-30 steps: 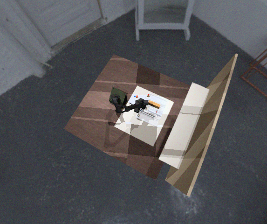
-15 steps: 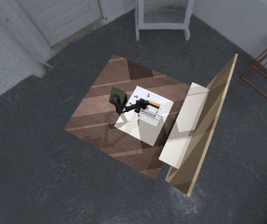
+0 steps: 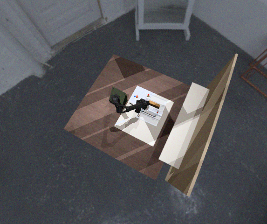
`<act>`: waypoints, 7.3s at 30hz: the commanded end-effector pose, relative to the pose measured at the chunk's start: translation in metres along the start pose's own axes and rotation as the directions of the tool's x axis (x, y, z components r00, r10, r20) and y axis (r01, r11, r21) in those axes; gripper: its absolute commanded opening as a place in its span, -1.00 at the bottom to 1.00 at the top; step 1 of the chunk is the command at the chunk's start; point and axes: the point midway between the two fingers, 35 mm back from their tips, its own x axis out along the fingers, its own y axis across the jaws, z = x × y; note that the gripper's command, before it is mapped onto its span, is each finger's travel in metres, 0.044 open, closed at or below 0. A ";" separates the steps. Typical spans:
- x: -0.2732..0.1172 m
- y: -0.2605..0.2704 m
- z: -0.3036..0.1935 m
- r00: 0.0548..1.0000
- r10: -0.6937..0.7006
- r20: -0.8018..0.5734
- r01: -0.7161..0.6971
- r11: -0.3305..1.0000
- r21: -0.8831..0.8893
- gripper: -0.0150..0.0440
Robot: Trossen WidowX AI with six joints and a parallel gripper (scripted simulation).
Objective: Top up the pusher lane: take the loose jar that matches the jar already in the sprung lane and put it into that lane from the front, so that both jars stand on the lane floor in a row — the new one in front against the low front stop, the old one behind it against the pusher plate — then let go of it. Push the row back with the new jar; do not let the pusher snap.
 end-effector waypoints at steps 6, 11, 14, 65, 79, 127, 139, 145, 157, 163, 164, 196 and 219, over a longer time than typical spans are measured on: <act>-0.004 -0.002 0.014 1.000 -0.003 0.026 0.003 1.000 0.018 -0.49; -0.004 -0.003 0.016 1.000 -0.003 0.026 0.003 1.000 0.018 -0.49; -0.005 -0.003 0.017 1.000 -0.003 0.027 0.003 1.000 0.019 -0.49; -0.006 -0.005 0.028 1.000 -0.004 0.027 0.003 1.000 0.019 -0.49; -0.006 -0.005 0.028 1.000 -0.004 0.027 0.003 1.000 0.019 -0.49; -0.005 -0.004 0.030 1.000 -0.004 0.027 0.003 1.000 0.019 -0.49; -0.005 -0.004 0.032 1.000 -0.004 0.027 0.003 1.000 0.019 -0.49; -0.005 -0.004 0.033 1.000 -0.004 0.027 0.003 1.000 0.019 -0.49; -0.004 -0.004 0.034 1.000 -0.004 0.027 0.003 1.000 0.019 -0.49; -0.003 -0.004 0.034 1.000 -0.004 0.027 0.003 1.000 0.019 -0.49; -0.002 -0.004 0.034 1.000 -0.004 0.027 0.003 1.000 0.019 -0.49; 0.006 -0.004 0.034 1.000 -0.004 0.027 0.004 1.000 0.019 -0.49; 0.013 -0.004 0.033 1.000 -0.004 0.027 0.004 1.000 0.019 -0.49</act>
